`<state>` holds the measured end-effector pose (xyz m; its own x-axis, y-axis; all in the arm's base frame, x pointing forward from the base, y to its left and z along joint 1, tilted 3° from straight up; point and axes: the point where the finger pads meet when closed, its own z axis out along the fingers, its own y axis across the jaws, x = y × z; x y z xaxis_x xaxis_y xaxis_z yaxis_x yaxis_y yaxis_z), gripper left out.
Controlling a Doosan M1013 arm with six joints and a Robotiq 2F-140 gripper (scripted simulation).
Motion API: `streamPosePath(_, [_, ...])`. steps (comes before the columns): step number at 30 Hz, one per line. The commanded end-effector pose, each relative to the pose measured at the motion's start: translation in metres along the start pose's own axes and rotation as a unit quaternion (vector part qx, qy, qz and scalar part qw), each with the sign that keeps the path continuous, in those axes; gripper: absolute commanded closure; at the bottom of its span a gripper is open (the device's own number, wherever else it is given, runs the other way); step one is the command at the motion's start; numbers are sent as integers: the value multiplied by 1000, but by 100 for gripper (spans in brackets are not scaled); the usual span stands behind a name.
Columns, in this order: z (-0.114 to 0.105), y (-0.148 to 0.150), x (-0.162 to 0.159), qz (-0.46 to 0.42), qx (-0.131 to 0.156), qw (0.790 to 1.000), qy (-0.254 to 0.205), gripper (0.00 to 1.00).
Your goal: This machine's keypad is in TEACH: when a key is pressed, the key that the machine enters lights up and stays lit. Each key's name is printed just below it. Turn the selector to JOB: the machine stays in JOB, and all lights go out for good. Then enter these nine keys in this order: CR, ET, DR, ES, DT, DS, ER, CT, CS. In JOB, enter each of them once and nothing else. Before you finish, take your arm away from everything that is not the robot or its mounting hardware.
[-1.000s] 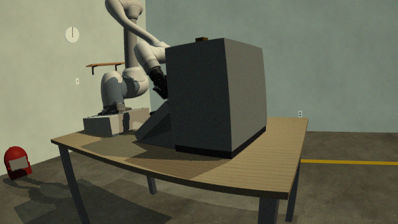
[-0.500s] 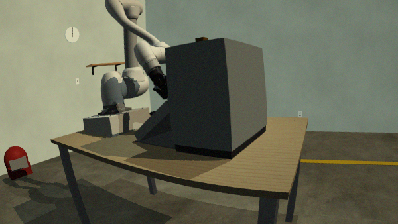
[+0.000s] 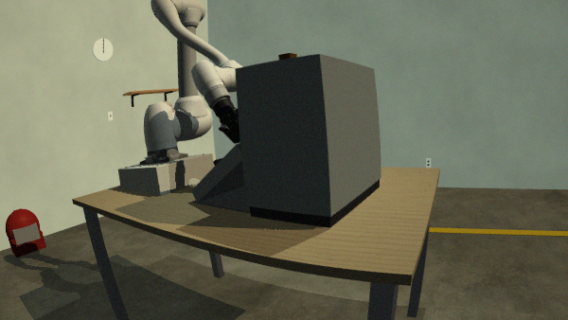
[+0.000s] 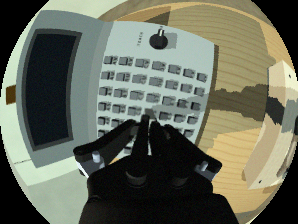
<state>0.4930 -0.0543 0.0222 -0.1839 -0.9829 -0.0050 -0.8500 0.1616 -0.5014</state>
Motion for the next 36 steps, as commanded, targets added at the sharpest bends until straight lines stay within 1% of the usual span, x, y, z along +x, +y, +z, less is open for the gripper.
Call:
streamPosePath(1, [2, 0, 0, 0, 0, 1000, 0, 100])
streamPosePath(17, [7, 0, 0, 0, 0, 1000, 0, 100])
streamPosePath(36, [8, 0, 0, 0, 0, 1000, 0, 100])
